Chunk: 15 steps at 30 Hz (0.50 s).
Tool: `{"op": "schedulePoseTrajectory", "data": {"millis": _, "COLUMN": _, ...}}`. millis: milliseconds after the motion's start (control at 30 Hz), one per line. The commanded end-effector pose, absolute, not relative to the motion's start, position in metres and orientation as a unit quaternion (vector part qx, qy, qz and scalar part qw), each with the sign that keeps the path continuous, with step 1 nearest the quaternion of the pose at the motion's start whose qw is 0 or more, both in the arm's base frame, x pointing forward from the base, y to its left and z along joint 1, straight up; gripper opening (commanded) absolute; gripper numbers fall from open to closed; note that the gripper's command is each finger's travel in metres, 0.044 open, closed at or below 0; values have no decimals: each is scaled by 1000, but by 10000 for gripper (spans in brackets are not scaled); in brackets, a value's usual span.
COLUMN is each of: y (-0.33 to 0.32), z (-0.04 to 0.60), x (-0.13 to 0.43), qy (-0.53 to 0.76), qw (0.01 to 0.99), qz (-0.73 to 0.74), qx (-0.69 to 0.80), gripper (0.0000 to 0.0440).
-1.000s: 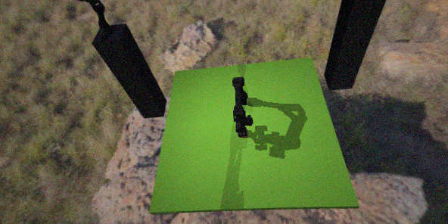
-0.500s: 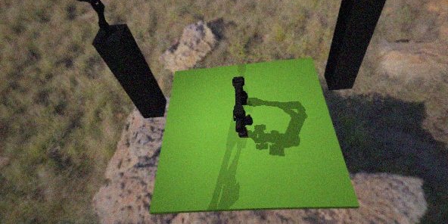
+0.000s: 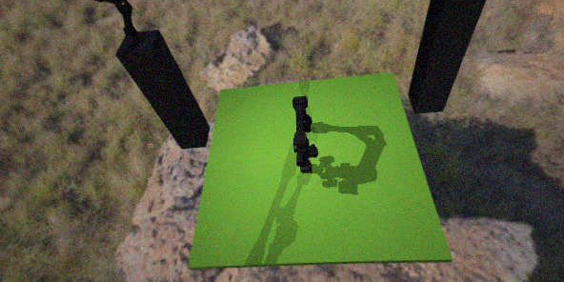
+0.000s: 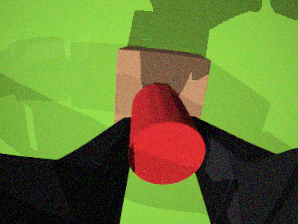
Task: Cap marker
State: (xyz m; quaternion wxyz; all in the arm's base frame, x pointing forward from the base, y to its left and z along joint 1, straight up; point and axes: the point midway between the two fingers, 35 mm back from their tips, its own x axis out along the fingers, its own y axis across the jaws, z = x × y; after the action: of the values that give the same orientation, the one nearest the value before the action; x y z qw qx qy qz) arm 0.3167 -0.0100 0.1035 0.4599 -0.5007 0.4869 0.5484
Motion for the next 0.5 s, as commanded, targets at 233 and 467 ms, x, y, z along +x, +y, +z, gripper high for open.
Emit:
{"op": "schedulePoseTrajectory", "data": {"millis": 233, "y": -14, "z": 86, "x": 309, "qy": 500, "qw": 436, "qz": 562, "qx": -494, "gripper": 114}}
{"op": "schedulePoseTrajectory", "data": {"millis": 467, "y": -15, "z": 86, "x": 309, "qy": 498, "qw": 434, "qz": 563, "qx": -496, "gripper": 125}}
